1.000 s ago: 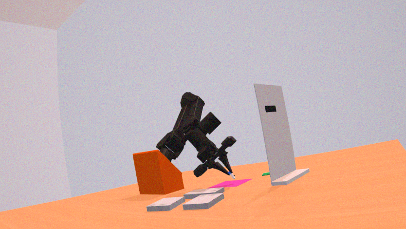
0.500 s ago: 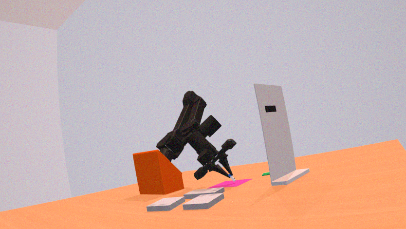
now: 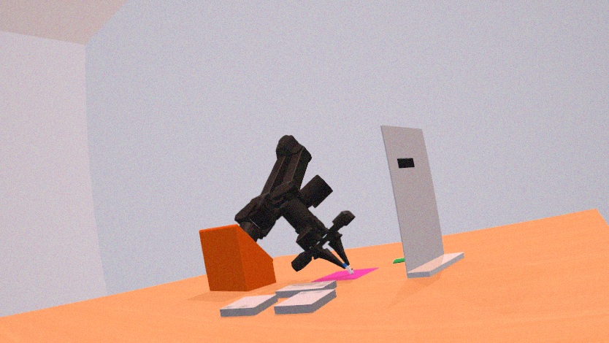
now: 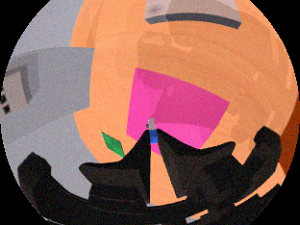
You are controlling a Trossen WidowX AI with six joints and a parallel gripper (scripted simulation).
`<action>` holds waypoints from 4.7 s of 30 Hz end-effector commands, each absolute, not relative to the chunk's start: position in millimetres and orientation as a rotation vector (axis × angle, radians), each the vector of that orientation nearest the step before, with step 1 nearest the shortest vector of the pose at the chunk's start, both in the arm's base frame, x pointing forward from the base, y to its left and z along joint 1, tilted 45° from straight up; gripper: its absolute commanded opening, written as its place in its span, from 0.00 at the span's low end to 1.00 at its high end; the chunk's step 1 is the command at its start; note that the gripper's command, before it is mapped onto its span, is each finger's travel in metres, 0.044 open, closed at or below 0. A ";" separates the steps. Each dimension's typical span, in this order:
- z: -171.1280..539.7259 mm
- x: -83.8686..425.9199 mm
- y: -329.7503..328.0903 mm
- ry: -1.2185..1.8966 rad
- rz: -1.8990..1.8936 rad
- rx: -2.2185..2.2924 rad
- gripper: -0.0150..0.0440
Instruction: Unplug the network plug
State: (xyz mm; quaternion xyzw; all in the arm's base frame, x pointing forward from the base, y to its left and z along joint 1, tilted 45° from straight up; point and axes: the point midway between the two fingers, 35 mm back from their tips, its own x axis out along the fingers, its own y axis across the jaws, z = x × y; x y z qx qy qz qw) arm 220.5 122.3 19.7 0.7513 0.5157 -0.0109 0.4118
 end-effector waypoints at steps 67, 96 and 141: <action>30.4 212.6 95.3 1.300 -0.046 1.877 0.52; 39.4 217.0 77.2 1.309 -0.064 1.858 0.52; 67.4 215.5 51.1 1.310 -0.057 1.866 0.52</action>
